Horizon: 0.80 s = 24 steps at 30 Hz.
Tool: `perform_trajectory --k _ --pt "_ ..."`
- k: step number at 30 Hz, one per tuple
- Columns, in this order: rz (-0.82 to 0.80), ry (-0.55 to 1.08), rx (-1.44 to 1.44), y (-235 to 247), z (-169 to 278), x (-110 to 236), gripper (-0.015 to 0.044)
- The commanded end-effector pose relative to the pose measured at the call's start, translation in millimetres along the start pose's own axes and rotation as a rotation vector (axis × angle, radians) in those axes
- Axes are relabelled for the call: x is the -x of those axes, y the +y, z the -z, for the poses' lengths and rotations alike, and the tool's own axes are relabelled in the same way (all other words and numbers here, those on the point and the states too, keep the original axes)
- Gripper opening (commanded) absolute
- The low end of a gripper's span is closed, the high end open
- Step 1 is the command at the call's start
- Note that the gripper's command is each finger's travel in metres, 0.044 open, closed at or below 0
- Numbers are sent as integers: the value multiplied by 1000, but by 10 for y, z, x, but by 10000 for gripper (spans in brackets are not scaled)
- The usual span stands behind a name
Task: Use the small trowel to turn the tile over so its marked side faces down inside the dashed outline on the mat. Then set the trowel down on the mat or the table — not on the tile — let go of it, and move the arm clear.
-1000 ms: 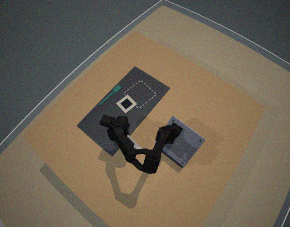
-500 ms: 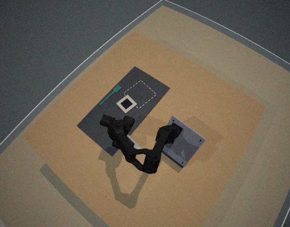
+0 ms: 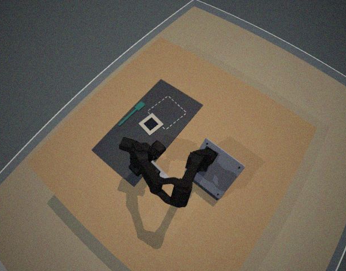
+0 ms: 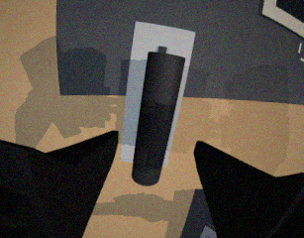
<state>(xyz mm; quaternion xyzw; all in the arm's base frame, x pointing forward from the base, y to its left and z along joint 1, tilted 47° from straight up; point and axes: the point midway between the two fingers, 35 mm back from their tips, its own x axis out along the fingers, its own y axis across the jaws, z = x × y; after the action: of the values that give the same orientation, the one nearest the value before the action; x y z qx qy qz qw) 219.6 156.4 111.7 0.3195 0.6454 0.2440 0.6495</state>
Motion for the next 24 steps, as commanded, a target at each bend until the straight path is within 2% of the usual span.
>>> perform_trajectory --k 1,24 --pt "-5 1 -17 10 4 -6 270" --pt "-6 1 -17 11 -5 -371 270"
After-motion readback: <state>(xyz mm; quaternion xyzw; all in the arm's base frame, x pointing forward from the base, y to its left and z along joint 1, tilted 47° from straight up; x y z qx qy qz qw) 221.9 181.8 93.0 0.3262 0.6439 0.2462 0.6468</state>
